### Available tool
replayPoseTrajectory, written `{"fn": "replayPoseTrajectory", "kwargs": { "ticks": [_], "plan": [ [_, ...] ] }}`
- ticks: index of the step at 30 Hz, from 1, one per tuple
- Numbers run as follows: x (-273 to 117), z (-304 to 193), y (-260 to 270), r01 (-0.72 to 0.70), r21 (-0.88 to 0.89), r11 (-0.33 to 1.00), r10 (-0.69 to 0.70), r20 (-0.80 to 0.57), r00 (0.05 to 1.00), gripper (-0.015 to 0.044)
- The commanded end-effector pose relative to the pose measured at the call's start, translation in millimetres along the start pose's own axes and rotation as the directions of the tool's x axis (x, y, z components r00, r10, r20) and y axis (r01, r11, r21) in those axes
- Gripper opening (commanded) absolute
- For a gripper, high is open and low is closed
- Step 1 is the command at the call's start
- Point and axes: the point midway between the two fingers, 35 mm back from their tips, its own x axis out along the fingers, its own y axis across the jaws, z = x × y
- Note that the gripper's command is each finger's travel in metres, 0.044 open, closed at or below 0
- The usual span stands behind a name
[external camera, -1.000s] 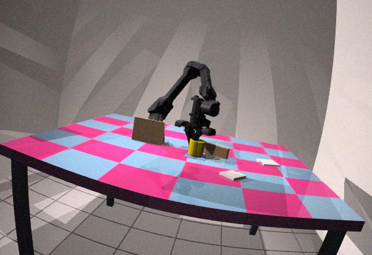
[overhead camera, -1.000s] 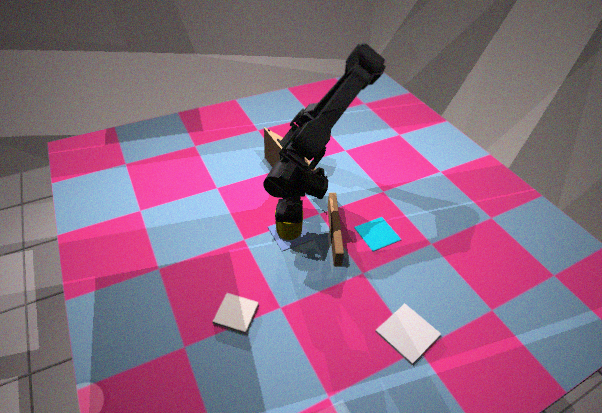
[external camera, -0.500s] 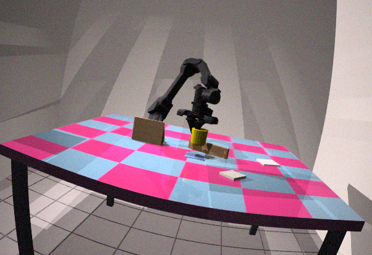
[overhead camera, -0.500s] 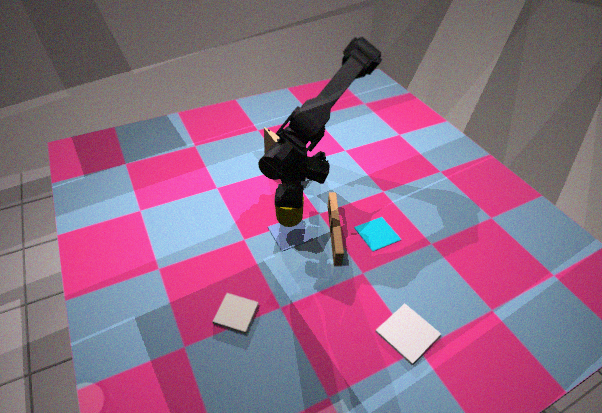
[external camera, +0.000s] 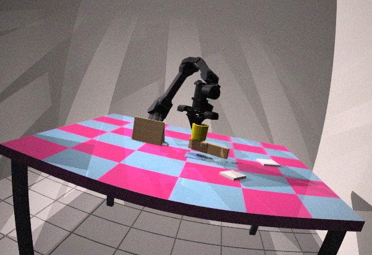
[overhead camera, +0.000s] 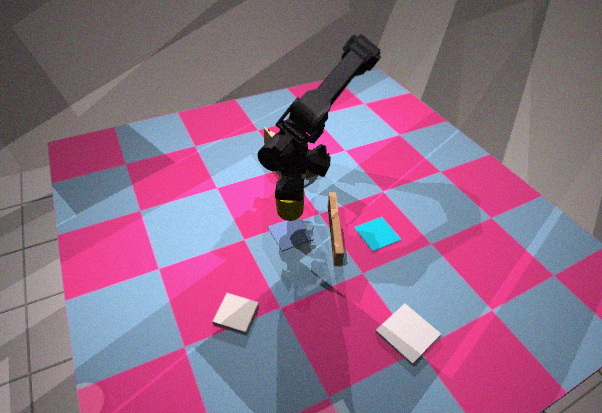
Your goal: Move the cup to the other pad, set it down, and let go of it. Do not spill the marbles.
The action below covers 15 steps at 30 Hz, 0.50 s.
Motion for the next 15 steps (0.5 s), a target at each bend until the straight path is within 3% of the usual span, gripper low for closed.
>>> {"fn": "replayPoseTrajectory", "kwargs": {
  "ticks": [1,15],
  "plan": [
    [0.4,-0.2,0.0,-0.001,0.001,1.0,0.001,0.0,1.0,0.0],
    [0.1,10.6,0.4,0.001,-0.002,1.0,-0.001,-0.002,1.0,0.0]
  ]
}}
